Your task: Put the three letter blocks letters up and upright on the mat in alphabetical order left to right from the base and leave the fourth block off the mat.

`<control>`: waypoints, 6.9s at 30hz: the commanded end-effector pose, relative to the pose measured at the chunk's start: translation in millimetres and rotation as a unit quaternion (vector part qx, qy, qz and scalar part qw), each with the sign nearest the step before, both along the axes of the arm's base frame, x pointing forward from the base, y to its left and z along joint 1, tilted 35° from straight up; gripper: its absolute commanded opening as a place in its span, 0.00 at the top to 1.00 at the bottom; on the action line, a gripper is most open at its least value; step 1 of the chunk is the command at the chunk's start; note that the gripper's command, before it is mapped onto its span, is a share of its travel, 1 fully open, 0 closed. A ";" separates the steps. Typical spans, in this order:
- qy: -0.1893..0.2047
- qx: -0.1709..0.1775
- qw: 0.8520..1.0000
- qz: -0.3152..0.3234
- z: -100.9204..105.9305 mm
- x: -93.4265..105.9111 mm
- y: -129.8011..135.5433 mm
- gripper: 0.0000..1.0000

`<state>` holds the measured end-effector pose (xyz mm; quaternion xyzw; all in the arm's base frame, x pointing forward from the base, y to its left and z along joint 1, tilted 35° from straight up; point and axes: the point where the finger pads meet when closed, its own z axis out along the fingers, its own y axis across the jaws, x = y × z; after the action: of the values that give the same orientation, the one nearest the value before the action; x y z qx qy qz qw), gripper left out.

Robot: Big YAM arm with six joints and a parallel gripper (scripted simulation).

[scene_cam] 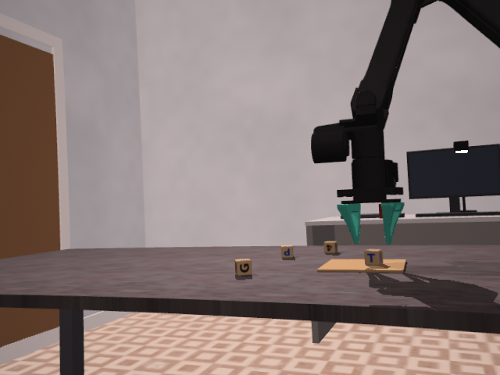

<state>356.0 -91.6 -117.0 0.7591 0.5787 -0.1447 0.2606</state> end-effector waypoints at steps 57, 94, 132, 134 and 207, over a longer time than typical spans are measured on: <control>0.001 0.000 1.000 0.000 -32.1 4.4 -19.9 0.61; 0.001 0.000 1.000 0.000 -32.1 4.4 -19.9 0.80; -0.002 0.000 1.000 -0.003 54.0 1.2 40.6 0.80; -0.003 0.000 1.000 -0.004 56.2 2.4 37.3 0.80; 0.056 -0.010 0.995 0.086 42.9 22.2 -121.3 0.80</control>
<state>369.8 -214.3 -71.6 0.6992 0.6496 -0.1717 0.2443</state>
